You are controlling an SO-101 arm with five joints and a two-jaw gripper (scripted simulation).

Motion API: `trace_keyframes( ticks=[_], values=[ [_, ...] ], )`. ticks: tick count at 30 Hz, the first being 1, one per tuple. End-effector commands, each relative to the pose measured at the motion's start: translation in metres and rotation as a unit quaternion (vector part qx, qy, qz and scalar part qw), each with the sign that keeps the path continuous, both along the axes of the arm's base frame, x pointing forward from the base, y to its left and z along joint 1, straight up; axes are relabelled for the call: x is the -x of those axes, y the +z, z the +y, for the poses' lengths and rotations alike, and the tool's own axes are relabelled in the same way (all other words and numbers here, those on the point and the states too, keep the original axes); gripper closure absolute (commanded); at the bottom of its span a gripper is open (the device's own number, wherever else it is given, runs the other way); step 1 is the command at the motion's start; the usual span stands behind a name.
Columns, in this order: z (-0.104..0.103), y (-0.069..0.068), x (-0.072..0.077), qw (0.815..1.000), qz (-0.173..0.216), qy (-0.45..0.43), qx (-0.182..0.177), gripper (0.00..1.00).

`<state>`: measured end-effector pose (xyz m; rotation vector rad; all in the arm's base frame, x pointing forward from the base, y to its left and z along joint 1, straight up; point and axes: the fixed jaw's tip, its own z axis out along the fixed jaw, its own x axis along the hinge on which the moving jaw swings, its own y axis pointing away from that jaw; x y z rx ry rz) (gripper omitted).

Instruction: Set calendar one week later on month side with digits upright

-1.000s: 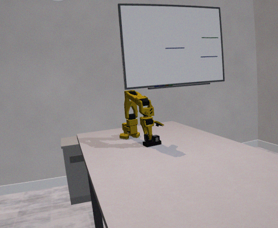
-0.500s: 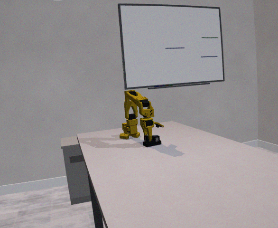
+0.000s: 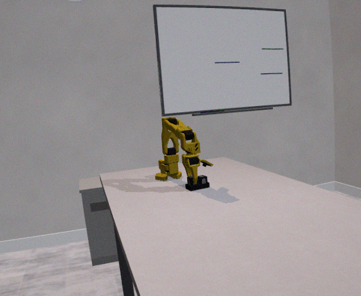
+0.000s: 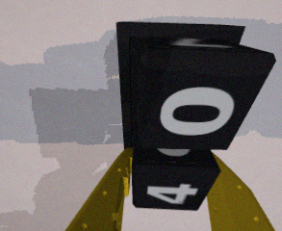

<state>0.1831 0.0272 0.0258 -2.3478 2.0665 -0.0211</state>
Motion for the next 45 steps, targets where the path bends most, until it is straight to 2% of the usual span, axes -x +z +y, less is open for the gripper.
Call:
trace_keyframes(
  ticks=[1, 9, 18, 30, 45],
  values=[
    [-0.0005, 0.0016, -0.0031, 1.000, -0.012, 0.001, -0.002, 1.00],
    [-0.0005, 0.0013, -0.0031, 1.000, -0.012, 0.001, -0.002, 0.99],
    [-0.0005, 0.0013, -0.0031, 1.000, -0.012, 0.001, -0.002, 0.84],
    [-0.0005, 0.0013, -0.0031, 1.000, -0.012, 0.001, -0.002, 0.81],
    [-0.0005, 0.0013, -0.0031, 1.000, -0.012, 0.001, -0.002, 0.68]
  ],
)
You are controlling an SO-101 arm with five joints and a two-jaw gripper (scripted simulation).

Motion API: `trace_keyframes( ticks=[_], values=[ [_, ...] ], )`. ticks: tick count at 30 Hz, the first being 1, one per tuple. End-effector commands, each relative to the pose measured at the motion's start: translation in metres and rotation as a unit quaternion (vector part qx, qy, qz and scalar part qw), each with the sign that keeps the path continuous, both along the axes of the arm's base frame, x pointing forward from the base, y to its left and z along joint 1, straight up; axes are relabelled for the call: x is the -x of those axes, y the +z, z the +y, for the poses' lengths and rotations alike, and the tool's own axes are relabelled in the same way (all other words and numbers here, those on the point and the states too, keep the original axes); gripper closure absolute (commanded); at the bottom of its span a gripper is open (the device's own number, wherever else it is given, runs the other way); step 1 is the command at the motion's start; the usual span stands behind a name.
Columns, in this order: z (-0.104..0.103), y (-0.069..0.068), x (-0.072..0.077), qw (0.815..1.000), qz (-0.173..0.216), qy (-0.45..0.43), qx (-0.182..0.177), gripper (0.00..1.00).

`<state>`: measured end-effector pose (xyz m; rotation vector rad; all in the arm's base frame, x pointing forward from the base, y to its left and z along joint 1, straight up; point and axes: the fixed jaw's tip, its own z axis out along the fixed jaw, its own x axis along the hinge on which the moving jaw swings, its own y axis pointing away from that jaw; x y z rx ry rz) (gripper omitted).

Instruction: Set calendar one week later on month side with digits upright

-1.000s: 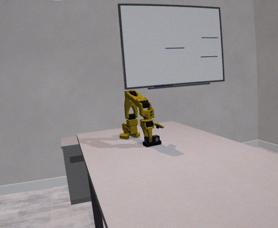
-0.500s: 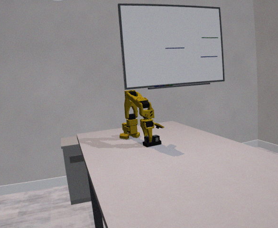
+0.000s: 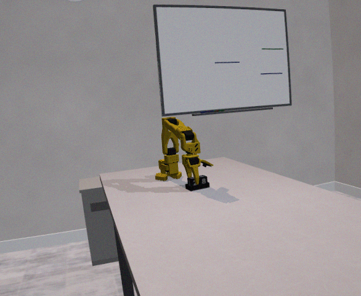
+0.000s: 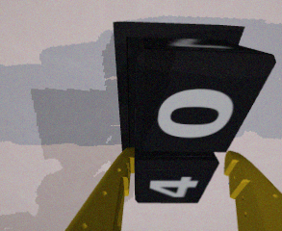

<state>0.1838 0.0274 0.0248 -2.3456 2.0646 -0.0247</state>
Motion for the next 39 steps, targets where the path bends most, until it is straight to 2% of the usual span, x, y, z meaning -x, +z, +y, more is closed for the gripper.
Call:
trace_keyframes(
  ticks=[1, 18, 22, 27, 29, 35, 39],
  values=[
    [-0.001, 0.002, -0.002, 1.000, -0.010, 0.001, -0.002, 0.67],
    [-0.001, 0.006, -0.003, 1.000, -0.010, 0.001, -0.002, 0.64],
    [0.000, 0.015, -0.004, 1.000, -0.010, 0.001, -0.002, 0.64],
    [0.000, 0.032, -0.004, 1.000, -0.010, 0.001, -0.002, 0.64],
    [0.000, 0.032, -0.004, 1.000, -0.010, 0.001, -0.002, 0.64],
    [-0.001, 0.053, -0.002, 1.000, -0.010, 0.001, -0.002, 0.64],
    [-0.001, 0.061, 0.000, 1.000, -0.010, 0.001, -0.002, 0.64]
  ],
)
